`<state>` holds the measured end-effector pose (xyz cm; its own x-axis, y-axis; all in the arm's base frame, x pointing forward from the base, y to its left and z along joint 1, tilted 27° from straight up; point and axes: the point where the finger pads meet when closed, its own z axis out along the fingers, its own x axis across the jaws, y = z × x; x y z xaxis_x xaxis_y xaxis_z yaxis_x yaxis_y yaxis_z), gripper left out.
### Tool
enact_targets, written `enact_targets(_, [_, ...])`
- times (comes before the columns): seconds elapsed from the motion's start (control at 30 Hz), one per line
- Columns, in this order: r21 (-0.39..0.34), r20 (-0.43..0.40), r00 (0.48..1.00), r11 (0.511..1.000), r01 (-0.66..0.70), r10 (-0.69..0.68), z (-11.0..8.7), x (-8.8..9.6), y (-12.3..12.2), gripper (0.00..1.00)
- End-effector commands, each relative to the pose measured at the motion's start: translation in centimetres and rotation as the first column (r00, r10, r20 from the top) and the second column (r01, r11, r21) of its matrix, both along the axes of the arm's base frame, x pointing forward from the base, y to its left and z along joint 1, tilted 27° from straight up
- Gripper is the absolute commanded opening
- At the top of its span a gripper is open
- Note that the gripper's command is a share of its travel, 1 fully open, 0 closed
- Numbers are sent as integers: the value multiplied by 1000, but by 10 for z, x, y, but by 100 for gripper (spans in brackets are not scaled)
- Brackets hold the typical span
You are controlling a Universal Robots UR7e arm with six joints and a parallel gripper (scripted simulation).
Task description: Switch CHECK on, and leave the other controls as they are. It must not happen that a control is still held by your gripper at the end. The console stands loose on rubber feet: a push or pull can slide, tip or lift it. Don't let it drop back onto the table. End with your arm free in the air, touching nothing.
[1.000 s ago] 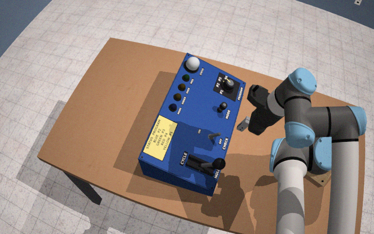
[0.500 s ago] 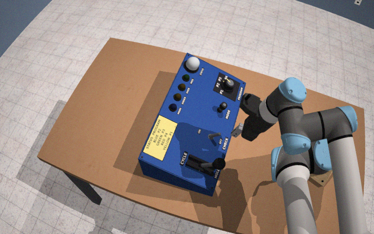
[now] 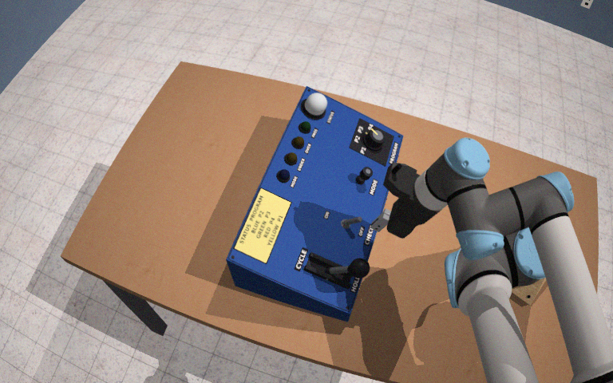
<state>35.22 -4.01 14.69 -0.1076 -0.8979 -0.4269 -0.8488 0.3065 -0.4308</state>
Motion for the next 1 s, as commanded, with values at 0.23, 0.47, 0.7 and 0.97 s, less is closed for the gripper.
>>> enact_targets(0.23, [-3,2,1000,1000,3,-3,-9,7,3,0])
enact_targets(0.47, [-5,3,1000,1000,4,-4,-9,7,2,0])
enact_targets(0.7, [-6,3,1000,1000,4,-4,-9,7,2,0])
enact_targets(0.97, [-6,3,1000,1000,4,-4,-9,7,2,0])
